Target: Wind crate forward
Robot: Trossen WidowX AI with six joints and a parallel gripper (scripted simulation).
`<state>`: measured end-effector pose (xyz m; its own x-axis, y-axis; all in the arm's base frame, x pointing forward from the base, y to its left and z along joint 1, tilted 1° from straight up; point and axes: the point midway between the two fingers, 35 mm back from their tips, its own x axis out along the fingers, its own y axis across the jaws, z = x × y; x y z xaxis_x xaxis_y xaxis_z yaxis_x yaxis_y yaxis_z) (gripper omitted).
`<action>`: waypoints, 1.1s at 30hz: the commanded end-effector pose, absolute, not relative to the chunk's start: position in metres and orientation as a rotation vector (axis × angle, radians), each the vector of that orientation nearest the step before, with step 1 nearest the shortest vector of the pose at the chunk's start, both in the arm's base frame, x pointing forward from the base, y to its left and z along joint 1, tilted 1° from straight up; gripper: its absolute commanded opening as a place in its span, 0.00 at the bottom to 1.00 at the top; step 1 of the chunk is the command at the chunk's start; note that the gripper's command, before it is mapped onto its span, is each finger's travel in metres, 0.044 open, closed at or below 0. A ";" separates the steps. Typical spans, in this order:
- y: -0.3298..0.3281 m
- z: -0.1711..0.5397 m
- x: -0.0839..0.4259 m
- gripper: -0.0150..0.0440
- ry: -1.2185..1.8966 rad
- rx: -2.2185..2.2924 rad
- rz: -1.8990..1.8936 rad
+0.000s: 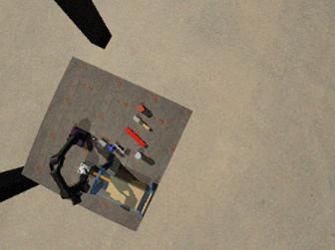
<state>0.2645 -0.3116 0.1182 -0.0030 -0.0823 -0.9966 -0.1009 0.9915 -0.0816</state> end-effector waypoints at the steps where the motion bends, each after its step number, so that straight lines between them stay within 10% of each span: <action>1: -0.294 0.115 0.277 0.25 1.554 -0.131 0.057; 33: -0.254 0.114 0.291 0.25 1.553 -0.129 0.059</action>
